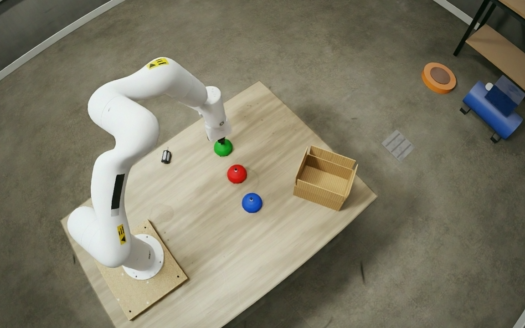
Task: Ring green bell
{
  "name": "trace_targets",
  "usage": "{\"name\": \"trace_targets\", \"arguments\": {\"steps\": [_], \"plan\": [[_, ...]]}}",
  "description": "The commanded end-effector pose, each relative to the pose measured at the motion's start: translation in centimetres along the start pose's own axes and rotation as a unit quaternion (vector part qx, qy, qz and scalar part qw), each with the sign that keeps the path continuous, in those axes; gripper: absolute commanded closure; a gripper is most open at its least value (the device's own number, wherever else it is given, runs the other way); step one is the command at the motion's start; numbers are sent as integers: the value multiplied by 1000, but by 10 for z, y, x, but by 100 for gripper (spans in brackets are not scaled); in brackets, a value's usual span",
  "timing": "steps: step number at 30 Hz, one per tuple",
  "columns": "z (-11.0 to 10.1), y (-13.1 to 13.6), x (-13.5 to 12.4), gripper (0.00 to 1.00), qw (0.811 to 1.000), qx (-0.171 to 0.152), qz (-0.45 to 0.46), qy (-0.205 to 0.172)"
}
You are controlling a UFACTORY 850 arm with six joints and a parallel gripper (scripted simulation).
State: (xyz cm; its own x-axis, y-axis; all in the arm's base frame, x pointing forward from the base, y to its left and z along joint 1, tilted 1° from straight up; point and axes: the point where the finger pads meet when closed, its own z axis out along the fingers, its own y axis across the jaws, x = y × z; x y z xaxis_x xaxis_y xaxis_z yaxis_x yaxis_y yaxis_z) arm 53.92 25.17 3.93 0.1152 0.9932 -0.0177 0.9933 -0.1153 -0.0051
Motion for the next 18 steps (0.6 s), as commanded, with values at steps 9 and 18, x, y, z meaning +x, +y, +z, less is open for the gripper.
{"name": "trace_targets", "arguments": {"steps": [9,18], "plan": [[0,0,0,100,1000,-1,0,0],[-5,0,0,100,1000,-1,0,0]]}}
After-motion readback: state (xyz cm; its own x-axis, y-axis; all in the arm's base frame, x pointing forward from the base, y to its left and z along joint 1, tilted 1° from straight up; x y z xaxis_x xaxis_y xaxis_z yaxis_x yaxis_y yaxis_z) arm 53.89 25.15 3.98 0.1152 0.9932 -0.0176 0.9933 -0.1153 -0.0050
